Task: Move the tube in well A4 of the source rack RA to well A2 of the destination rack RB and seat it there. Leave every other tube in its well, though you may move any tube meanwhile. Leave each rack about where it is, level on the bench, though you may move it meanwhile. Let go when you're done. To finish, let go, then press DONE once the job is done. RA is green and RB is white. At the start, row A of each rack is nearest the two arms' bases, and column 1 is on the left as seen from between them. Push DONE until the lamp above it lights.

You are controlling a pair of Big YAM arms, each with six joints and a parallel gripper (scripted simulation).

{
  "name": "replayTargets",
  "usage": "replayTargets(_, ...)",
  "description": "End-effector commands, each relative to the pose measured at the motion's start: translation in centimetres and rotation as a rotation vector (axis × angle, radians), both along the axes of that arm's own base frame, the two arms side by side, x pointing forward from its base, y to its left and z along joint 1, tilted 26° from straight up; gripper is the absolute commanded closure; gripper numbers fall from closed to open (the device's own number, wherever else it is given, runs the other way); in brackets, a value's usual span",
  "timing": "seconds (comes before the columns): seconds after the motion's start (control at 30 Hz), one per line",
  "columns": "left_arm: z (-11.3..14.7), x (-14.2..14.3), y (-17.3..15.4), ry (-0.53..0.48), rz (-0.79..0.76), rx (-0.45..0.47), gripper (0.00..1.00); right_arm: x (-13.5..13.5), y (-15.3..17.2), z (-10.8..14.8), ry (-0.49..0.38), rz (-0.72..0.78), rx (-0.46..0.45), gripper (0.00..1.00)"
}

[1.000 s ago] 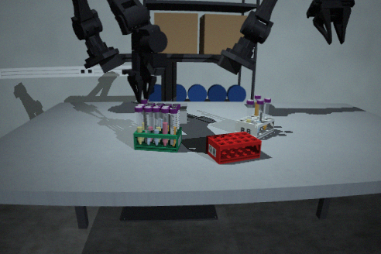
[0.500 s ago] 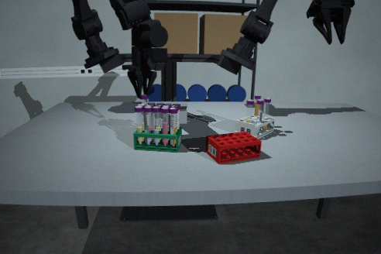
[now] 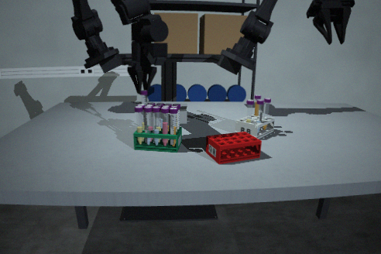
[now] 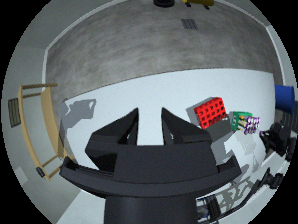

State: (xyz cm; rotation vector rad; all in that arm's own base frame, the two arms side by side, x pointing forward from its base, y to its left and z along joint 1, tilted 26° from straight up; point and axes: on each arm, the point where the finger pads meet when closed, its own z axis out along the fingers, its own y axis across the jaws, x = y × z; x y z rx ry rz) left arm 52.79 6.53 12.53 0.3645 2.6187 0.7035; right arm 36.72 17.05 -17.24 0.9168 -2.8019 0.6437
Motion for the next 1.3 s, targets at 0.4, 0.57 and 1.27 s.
replayTargets(0.4,1.5,1.1,-0.2,-0.036,-0.003,-0.001,0.7,1.0,1.8,2.2,-0.025,0.003,0.019,1.0)
replayTargets(0.57,1.5,1.1,-0.2,-0.036,-0.003,-0.001,0.7,1.9,3.2,3.3,-0.049,0.007,0.036,1.0)
replayTargets(1.27,1.5,1.1,-0.2,-0.036,-0.003,-0.001,0.7,1.3,3.6,4.5,-0.038,0.006,0.028,1.0)
